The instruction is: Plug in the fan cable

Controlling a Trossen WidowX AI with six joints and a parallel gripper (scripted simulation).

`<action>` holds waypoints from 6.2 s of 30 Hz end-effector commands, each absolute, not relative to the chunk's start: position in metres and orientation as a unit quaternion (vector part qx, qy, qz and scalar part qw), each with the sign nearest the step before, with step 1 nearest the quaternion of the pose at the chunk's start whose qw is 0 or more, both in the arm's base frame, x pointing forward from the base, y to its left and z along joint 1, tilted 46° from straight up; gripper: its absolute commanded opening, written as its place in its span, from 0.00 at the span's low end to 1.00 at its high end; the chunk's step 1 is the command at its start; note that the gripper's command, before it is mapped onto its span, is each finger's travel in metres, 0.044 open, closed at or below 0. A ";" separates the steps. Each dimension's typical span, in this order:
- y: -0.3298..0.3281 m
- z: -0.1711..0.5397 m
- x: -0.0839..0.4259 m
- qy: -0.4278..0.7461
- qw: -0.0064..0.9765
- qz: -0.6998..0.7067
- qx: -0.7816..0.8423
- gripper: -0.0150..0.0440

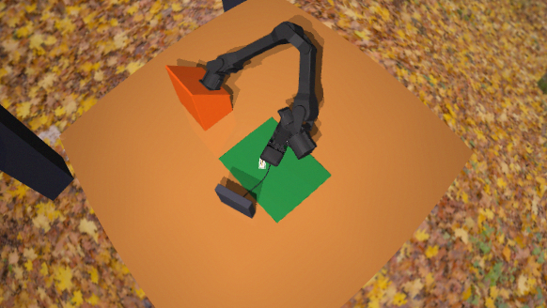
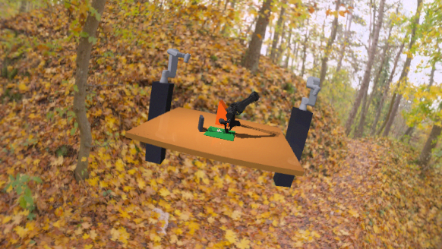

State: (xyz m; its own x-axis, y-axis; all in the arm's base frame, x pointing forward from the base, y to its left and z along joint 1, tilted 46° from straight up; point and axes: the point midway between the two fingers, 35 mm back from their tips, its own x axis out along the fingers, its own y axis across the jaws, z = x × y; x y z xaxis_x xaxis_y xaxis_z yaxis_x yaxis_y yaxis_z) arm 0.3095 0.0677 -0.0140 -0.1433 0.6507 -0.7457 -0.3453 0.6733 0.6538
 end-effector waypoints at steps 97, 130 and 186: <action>-0.001 0.043 0.335 0.669 0.620 0.096 0.398 0.25; 0.009 0.003 0.336 0.647 0.692 0.016 0.319 0.25; 0.021 -0.019 0.345 0.506 0.814 -0.106 0.263 0.25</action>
